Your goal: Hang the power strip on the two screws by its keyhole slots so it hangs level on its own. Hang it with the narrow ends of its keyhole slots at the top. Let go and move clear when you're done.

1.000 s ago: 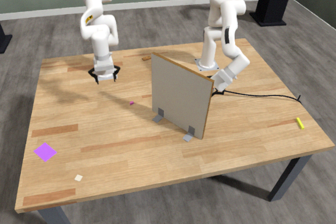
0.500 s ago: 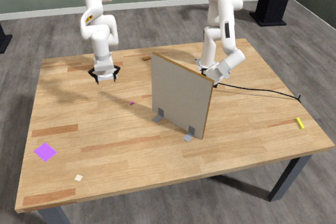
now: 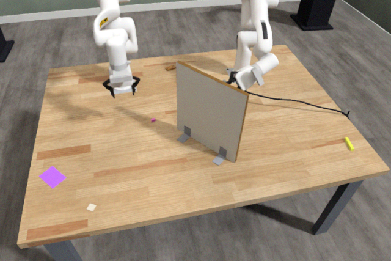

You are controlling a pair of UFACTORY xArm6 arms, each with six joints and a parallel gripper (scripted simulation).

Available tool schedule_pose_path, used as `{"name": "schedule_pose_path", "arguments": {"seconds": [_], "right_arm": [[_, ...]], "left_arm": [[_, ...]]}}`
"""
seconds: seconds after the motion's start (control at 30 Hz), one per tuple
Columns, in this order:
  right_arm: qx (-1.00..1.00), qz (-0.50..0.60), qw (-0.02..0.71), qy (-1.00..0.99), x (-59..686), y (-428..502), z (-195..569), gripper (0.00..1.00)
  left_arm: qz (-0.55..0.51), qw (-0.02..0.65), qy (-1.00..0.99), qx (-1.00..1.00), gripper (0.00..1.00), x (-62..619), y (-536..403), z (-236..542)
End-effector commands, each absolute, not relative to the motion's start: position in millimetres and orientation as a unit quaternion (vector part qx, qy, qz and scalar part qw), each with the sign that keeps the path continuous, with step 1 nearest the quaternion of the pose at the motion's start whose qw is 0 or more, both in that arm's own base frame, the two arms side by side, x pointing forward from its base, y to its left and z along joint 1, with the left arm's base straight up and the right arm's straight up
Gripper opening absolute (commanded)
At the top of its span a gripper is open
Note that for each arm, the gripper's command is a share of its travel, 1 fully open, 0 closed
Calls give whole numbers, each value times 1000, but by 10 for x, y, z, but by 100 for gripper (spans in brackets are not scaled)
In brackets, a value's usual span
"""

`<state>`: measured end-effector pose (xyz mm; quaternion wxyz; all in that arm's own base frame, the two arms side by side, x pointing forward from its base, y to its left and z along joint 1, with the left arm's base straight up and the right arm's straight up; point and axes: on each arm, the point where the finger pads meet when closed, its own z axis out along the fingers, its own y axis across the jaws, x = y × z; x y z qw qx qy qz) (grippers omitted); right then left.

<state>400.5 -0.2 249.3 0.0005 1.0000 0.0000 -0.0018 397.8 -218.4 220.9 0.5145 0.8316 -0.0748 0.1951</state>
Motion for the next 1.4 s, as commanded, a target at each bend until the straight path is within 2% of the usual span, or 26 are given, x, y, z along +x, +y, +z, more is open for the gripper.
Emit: {"name": "schedule_pose_path", "arguments": {"seconds": [0.0,0.3,1.37], "right_arm": [[1000,0,0,0,4015,-2,2507,100],[1000,0,0,0,4015,-2,2507,100],[1000,0,0,0,4015,-2,2507,100]], "left_arm": [[212,539,-30,815,0,3874,-2216,2302],[223,586,57,777,0,3683,-2224,2410],[252,657,202,681,0,4456,-3122,2772]]}}
